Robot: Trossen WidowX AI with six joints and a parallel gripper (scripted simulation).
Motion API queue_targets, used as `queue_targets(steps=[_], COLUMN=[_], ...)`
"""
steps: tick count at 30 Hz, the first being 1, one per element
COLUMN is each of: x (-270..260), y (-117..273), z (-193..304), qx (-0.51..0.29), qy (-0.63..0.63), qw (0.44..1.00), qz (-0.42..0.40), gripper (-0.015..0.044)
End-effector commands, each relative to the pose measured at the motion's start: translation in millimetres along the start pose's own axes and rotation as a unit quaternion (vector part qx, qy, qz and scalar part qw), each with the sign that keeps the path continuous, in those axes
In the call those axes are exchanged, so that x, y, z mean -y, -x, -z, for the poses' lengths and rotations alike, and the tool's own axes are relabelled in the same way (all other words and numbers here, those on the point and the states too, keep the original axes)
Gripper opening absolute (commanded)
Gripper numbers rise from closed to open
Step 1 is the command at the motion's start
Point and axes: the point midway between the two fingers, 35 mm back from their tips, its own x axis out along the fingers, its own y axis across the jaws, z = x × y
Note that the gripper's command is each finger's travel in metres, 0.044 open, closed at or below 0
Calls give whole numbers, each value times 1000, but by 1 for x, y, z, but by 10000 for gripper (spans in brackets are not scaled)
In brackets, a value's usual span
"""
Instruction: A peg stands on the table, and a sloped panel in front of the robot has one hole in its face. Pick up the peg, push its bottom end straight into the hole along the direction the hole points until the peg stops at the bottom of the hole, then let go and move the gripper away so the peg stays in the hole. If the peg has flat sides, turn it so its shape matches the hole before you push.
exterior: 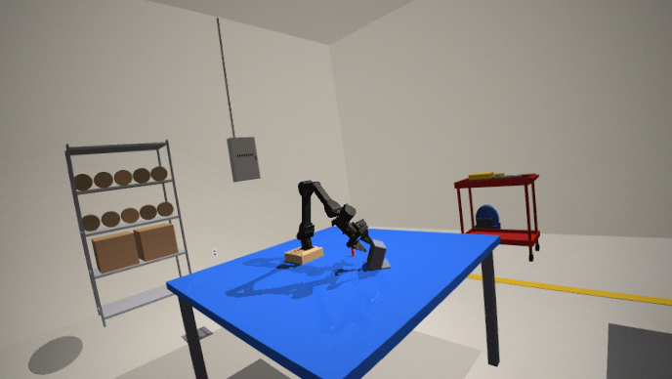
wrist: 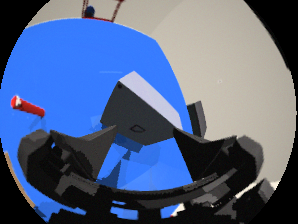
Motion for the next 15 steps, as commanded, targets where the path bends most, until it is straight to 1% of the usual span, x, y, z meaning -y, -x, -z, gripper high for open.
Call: queue_targets(steps=[1,8,15], x=[-22,-51,-81], y=[-1,6,21], z=[-21,-41,-57], qx=[-5,-27,-51], qy=[33,81,136], qw=[998,991,975], qz=[-46,-106,-167], gripper=[440,440,440])
